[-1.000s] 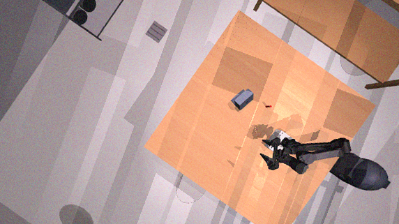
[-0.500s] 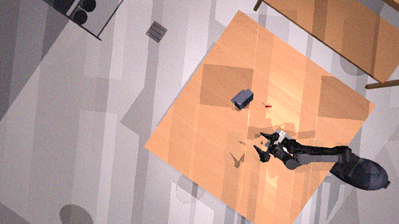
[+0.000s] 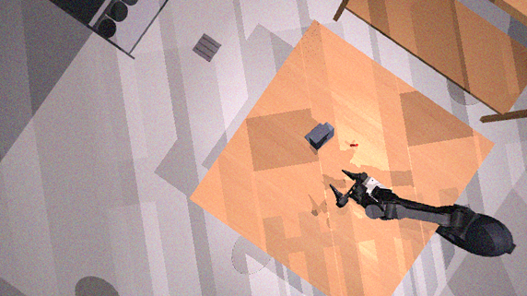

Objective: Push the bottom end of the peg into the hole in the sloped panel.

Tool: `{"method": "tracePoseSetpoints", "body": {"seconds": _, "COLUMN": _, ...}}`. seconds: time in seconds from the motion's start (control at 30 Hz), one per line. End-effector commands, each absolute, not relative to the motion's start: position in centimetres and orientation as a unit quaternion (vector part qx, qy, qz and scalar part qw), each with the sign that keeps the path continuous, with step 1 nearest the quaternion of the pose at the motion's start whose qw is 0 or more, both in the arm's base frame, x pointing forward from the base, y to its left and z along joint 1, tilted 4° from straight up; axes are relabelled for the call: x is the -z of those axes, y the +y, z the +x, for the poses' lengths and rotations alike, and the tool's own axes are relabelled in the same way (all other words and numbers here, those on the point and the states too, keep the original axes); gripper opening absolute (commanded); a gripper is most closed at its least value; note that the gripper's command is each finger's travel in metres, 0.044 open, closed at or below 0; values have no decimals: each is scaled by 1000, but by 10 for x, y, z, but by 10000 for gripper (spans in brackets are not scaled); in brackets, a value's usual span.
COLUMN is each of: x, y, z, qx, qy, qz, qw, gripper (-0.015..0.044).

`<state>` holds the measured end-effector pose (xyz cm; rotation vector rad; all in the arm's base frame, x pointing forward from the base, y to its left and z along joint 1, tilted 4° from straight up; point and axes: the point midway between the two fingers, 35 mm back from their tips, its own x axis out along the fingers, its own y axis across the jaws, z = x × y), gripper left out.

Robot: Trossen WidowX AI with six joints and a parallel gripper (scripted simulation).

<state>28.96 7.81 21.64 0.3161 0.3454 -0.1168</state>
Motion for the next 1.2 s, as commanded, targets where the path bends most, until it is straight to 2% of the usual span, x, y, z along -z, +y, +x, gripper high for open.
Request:
{"method": "tracePoseSetpoints", "body": {"seconds": 0.0, "x": -208, "y": 69, "z": 297, "qx": 73, "qy": 196, "qz": 137, "qw": 968, "gripper": 440}}
{"method": "tracePoseSetpoints", "body": {"seconds": 1.17, "x": -129, "y": -31, "z": 320, "qx": 185, "qy": 427, "qz": 62, "qw": 883, "gripper": 440}}
